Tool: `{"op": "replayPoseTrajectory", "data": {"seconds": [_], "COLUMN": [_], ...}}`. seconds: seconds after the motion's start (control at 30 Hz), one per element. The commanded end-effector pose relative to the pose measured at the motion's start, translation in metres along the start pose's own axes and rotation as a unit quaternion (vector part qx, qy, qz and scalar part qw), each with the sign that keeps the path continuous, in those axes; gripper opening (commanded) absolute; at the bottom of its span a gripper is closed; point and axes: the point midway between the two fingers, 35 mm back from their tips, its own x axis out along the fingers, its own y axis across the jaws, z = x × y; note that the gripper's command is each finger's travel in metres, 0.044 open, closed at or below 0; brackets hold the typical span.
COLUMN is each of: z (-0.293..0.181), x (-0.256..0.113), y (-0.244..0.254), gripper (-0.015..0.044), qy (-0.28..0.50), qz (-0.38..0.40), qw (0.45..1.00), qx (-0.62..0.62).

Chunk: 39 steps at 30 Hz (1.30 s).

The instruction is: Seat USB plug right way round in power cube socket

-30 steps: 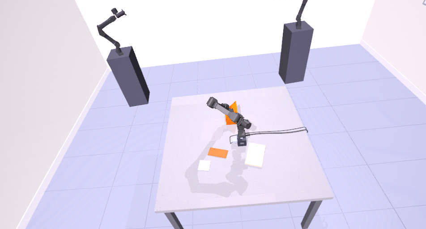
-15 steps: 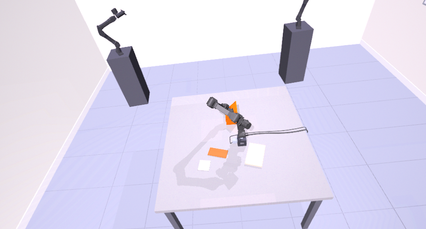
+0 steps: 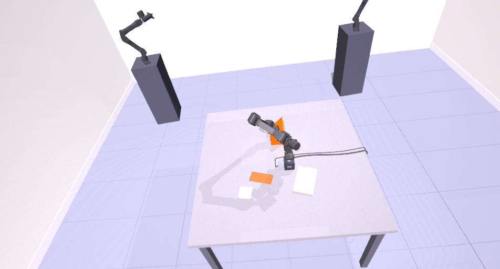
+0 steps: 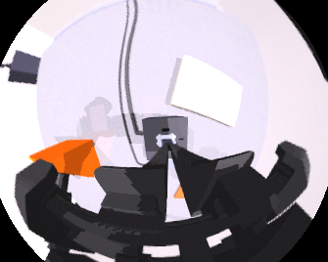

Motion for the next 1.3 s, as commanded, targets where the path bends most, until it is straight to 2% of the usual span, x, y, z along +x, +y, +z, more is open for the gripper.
{"op": "replayPoseTrajectory", "data": {"seconds": [0.0, 1.27], "z": [-0.0001, -0.0005], "x": [0.0011, 0.0056], "y": [-0.0001, -0.0001], "gripper": [0.0000, 0.0000], "qy": [0.001, 0.001], "qz": [0.000, 0.000], "qw": [1.000, 1.000], "qx": [-0.003, -0.003]}}
